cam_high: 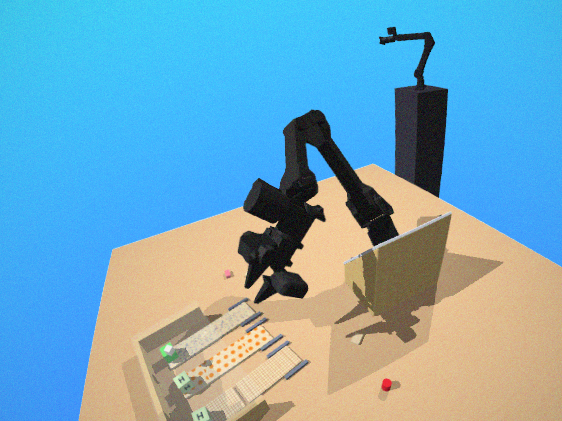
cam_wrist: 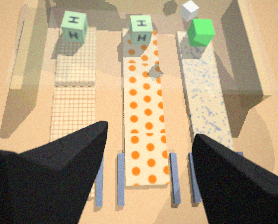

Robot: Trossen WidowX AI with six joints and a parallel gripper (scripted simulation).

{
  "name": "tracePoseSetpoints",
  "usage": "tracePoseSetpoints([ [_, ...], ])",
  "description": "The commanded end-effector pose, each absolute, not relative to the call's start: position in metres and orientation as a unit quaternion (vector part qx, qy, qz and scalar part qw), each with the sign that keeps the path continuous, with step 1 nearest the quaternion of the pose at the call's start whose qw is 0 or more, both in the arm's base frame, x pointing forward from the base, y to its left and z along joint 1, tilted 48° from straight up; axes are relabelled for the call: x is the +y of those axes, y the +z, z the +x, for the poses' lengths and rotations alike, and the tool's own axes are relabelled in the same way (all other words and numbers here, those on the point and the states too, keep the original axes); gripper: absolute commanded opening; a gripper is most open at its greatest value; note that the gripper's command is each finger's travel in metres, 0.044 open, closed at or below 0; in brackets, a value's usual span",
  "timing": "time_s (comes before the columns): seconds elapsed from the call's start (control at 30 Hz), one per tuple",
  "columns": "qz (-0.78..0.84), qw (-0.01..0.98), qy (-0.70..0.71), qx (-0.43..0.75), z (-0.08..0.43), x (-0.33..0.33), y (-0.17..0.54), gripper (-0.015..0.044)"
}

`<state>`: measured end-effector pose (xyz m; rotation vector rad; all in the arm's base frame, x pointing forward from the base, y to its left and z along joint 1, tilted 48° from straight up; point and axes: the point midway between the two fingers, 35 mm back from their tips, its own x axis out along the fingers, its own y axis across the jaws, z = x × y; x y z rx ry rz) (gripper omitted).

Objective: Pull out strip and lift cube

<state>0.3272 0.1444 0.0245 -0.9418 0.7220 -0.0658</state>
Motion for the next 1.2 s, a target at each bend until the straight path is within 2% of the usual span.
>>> tracePoseSetpoints([
  [0.0,-0.450,0.788,-0.052,0.417,0.348,0.134,0.006,0.0111],
  [0.13,-0.452,0.744,-0.075,0.487,0.364,0.121,-0.008,0.0006],
  [0.17,-0.452,0.732,-0.081,0.504,0.367,0.117,-0.011,0.0000],
  [0.47,-0.437,0.619,-0.134,0.639,0.384,0.075,-0.026,0.0000],
  [1.17,-0.436,0.616,-0.134,0.642,0.387,0.057,-0.035,0.0000],
])
